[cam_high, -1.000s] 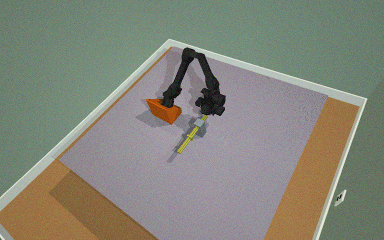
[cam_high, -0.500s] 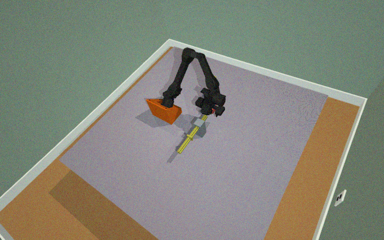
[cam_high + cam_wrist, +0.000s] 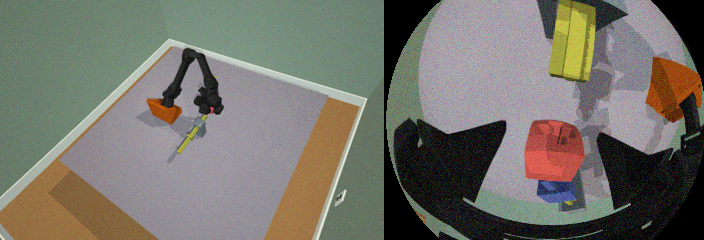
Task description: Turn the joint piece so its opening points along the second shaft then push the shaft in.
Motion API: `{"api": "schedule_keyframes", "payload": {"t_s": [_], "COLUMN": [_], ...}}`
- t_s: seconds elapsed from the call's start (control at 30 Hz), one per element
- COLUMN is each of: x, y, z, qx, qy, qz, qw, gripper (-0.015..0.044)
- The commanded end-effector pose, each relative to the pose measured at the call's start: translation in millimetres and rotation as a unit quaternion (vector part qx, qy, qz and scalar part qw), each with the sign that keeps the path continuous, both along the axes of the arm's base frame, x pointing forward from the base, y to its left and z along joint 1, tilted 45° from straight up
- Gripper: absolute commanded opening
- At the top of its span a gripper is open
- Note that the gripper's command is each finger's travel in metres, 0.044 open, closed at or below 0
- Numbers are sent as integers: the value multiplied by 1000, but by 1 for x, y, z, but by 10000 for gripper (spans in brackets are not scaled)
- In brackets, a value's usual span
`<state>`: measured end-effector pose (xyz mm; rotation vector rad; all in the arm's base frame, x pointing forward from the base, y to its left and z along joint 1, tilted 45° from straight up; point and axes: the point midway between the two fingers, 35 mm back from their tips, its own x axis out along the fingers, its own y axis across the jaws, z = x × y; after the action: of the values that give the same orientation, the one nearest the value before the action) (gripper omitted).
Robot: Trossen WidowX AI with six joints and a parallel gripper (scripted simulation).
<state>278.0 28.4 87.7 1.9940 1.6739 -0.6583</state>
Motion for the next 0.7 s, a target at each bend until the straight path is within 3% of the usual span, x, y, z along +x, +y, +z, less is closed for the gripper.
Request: {"api": "schedule_keyframes", "payload": {"t_s": [0.0, 0.67], "x": [1, -1], "y": [1, -55], "z": [3, 55], "qx": [5, -97], "qy": [-6, -251], "qz": [7, 189], "qw": [1000, 944], "gripper": [440, 440]}}
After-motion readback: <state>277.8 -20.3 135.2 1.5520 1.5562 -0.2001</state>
